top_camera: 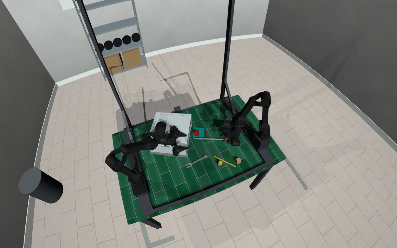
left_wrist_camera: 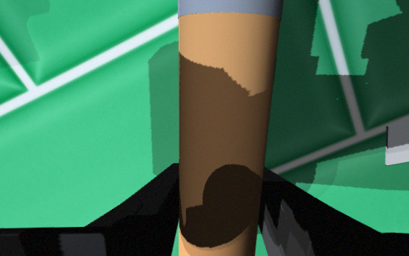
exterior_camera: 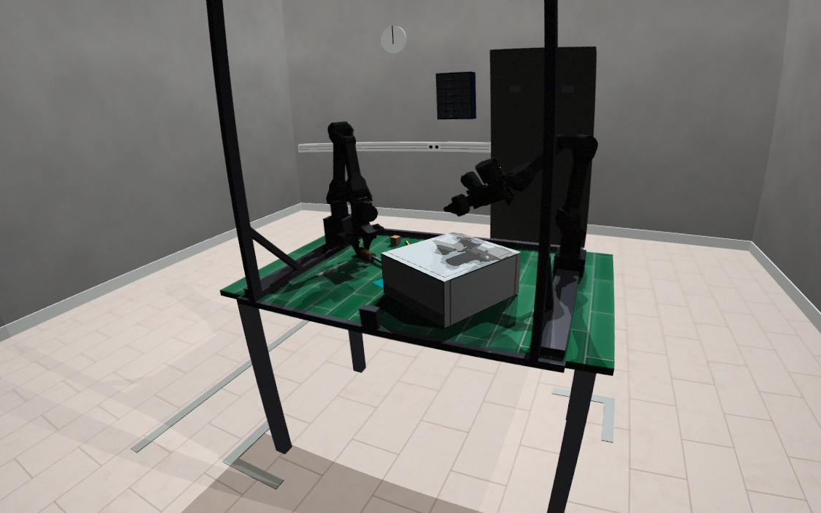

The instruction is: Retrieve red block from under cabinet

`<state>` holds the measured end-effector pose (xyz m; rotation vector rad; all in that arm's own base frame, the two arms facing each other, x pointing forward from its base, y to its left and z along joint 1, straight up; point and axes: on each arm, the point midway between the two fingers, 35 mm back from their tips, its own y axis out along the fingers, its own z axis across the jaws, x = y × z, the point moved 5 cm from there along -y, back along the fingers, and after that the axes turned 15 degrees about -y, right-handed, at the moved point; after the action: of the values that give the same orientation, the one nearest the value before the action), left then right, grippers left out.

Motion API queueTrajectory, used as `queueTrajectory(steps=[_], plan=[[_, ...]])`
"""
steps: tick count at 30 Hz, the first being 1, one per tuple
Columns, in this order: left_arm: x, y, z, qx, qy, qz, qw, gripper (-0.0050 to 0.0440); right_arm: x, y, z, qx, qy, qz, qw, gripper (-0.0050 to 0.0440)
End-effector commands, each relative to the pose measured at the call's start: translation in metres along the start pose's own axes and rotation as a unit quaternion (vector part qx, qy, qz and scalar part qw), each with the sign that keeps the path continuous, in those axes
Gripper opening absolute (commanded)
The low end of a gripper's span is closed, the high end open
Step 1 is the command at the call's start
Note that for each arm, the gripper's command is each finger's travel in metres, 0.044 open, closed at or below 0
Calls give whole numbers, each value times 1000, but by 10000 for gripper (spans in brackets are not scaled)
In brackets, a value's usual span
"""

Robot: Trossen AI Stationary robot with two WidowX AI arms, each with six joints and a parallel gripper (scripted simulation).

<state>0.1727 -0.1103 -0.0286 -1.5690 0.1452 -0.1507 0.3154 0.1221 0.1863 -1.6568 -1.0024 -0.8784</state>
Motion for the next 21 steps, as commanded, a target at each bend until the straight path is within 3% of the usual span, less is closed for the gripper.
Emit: queueTrajectory(steps=[1,11,21], plan=[[0,-2,-2,-3,5,-1,1000,115,11,-2,-1,1,11,-13,1000,440],[-4,-2,-2,-3,77,2,997,115,11,-2,-1,1,11,-13,1000,440],[-4,-2,-2,-3,77,3,997,115,11,-2,-1,1,11,-13,1000,440]])
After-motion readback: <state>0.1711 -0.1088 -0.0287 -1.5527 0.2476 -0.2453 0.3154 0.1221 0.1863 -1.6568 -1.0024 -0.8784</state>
